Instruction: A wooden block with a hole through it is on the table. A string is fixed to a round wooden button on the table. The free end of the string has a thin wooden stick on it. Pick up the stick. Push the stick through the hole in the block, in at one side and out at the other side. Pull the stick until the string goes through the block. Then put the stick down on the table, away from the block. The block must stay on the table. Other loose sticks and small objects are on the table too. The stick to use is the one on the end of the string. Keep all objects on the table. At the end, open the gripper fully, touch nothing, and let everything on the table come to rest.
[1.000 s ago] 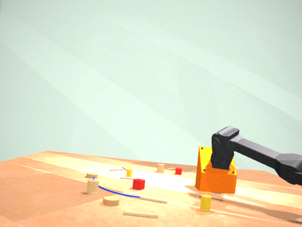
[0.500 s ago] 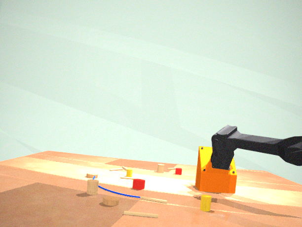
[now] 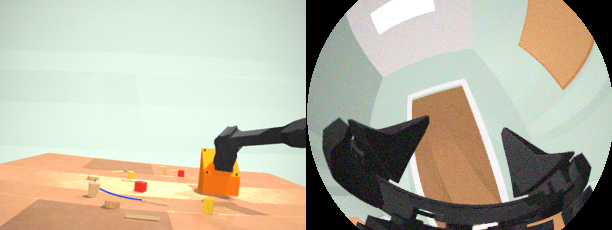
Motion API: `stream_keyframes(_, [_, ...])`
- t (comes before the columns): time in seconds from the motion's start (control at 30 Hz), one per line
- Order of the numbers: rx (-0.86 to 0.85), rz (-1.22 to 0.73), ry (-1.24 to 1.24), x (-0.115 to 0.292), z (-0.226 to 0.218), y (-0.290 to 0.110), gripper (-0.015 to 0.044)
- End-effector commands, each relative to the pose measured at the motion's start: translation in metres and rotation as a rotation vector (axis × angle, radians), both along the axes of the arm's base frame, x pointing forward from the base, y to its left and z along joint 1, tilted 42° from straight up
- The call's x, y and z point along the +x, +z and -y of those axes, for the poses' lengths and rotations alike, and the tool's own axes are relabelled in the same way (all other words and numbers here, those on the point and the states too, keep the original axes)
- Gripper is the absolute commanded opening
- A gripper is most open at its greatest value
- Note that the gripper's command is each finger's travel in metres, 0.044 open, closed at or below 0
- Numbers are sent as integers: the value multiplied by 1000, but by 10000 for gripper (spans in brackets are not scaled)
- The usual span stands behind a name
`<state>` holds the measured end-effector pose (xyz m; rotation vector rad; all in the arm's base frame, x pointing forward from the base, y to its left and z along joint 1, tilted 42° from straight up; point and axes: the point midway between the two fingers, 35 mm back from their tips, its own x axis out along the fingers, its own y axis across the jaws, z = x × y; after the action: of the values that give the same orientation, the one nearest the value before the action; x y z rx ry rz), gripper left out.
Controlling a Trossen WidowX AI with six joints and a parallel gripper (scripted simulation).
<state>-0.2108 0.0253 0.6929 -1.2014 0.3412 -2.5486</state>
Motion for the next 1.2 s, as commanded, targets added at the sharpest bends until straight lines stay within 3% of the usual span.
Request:
stream_keyframes(0.0, [-2,-137,23,41,21,16,440])
stream_keyframes(0.27, [11,-428,111,138,65,33,440])
stream_keyframes(0.57, [54,-765,265,263,112,20,440])
stream_keyframes(0.83, [103,-1104,446,390,140,-30,440])
stream_keyframes(1.17, [161,-1455,698,504,139,-128,440])
